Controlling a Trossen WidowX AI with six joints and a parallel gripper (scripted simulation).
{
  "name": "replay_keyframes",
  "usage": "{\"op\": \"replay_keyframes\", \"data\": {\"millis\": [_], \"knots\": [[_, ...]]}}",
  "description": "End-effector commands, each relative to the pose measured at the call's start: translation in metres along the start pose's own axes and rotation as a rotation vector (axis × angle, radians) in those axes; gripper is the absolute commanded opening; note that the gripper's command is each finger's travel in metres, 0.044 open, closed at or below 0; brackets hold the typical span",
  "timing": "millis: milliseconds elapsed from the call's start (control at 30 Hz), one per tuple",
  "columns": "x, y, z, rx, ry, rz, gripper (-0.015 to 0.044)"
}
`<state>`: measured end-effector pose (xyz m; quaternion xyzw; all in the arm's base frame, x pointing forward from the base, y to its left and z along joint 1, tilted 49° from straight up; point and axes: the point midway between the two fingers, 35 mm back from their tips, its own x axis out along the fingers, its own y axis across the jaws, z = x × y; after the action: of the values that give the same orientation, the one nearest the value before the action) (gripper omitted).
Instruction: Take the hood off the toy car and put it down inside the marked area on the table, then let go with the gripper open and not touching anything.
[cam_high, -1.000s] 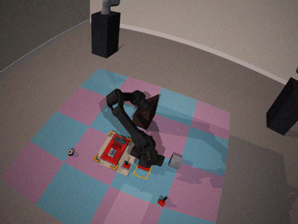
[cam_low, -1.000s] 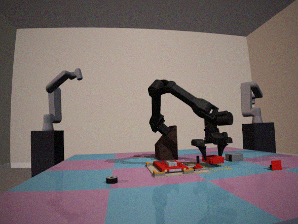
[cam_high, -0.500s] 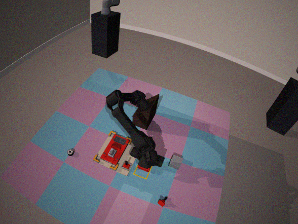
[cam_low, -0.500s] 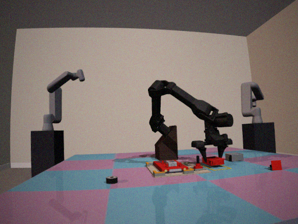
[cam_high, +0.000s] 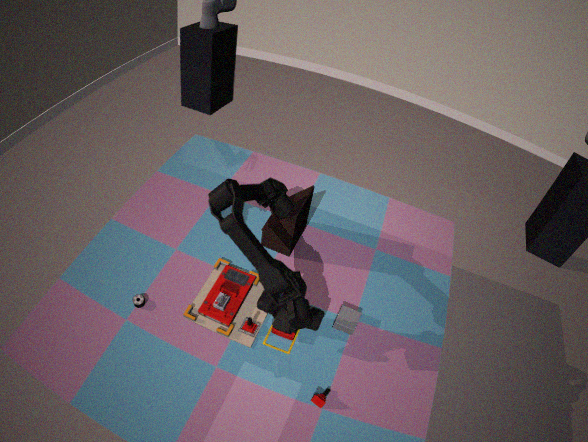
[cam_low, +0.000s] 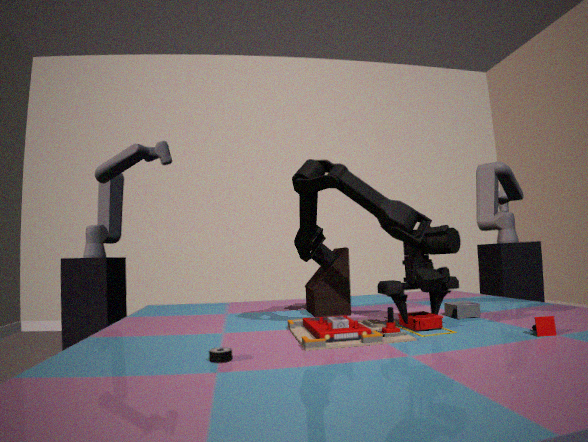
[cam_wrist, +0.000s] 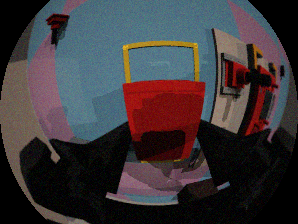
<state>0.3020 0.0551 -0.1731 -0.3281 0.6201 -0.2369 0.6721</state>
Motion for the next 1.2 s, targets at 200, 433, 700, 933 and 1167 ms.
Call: {"op": "replay_keyframes", "data": {"millis": [200, 433, 700, 933, 1167], "knots": [[0.002, 0.0, 0.0, 0.0, 0.001, 0.0, 0.0079], [0.002, 0.0, 0.0, 0.0, 0.001, 0.0, 0.0263], [-0.005, 0.0, 0.0, 0.0, 0.002, 0.0, 0.044], [-0.07, 0.002, 0.001, -0.001, 0.009, -0.009, 0.044], [-0.072, 0.002, 0.001, -0.001, 0.01, -0.01, 0.044]]}}
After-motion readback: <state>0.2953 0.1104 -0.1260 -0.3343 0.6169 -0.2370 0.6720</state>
